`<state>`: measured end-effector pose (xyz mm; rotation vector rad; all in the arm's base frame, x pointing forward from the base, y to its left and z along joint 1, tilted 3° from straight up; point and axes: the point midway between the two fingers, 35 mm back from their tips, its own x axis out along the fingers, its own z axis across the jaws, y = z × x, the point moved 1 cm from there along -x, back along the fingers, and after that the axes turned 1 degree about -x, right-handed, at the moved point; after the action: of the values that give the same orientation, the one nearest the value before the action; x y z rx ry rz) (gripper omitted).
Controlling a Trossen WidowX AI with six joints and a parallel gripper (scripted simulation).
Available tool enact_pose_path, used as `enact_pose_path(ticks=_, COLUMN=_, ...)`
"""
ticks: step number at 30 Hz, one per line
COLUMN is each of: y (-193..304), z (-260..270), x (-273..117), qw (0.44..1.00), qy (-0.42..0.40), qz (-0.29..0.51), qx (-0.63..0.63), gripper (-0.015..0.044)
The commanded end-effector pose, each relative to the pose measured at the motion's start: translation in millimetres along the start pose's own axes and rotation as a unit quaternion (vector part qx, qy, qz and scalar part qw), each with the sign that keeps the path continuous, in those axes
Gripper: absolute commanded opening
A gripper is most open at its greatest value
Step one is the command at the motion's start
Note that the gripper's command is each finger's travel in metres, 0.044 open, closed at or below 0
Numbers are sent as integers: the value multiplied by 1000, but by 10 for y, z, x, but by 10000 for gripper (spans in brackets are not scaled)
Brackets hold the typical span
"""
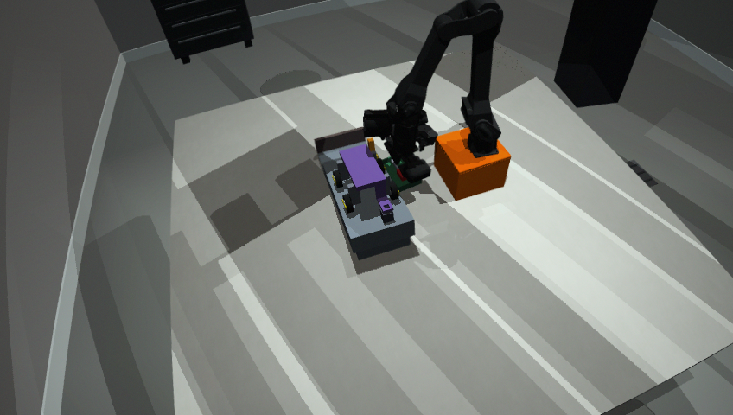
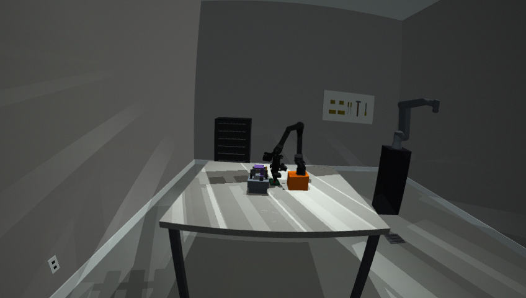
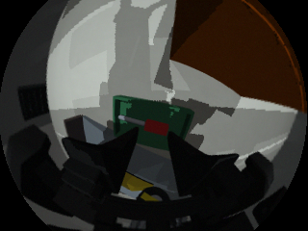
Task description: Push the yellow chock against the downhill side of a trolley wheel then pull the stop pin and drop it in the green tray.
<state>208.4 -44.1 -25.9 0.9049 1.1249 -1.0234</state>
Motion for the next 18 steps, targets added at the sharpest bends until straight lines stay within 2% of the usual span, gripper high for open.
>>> enact_pose_path(ticks=1, y=3, z=2, x=-2, qw=1000, qy=0, qz=0, qx=0, gripper=269)
enact_pose_path(ticks=4, y=3, z=2, x=-2, qw=1000, qy=0, qz=0, qx=0, gripper=340)
enact_pose_path(ticks=9, y=3, z=4, x=-8, qw=1000, qy=0, qz=0, qx=0, gripper=340)
enact_pose_path(ticks=17, y=-26, z=29, x=-241, qw=1000, qy=-1, qz=-1, qx=1, gripper=340)
enact_pose_path(ticks=18, y=-27, z=29, x=-247, qw=1000, qy=-1, qz=-1, qx=1, gripper=366)
